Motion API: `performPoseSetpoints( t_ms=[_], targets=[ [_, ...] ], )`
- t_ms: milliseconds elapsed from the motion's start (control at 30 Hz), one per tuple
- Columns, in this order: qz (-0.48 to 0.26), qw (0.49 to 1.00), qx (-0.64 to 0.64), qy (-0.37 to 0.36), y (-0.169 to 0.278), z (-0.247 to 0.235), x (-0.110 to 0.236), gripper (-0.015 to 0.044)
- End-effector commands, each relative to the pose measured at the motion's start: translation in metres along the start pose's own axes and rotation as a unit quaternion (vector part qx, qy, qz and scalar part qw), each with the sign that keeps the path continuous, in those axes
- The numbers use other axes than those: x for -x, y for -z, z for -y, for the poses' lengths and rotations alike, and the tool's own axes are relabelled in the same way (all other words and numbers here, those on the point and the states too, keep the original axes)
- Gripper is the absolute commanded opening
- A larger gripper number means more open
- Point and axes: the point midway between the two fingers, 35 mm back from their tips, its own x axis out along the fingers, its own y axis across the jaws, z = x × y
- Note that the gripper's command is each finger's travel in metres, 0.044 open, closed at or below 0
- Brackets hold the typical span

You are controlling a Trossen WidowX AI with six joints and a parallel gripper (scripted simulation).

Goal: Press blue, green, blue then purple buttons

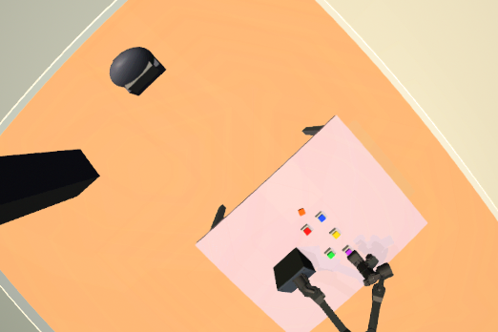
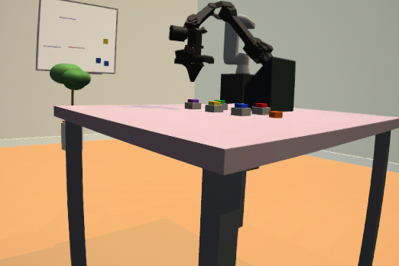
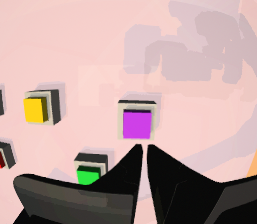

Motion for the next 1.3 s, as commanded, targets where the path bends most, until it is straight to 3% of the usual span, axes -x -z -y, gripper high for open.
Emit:
performPoseSetpoints(
  t_ms=[0,1267],
  targets=[
    [-0.01,1.0,0.007,-0.002,0.007,-0.001,-0.042,0.002],
    [-0.01,1.0,0.007,-0.001,0.008,0.0,-0.078,0.002]
  ],
)
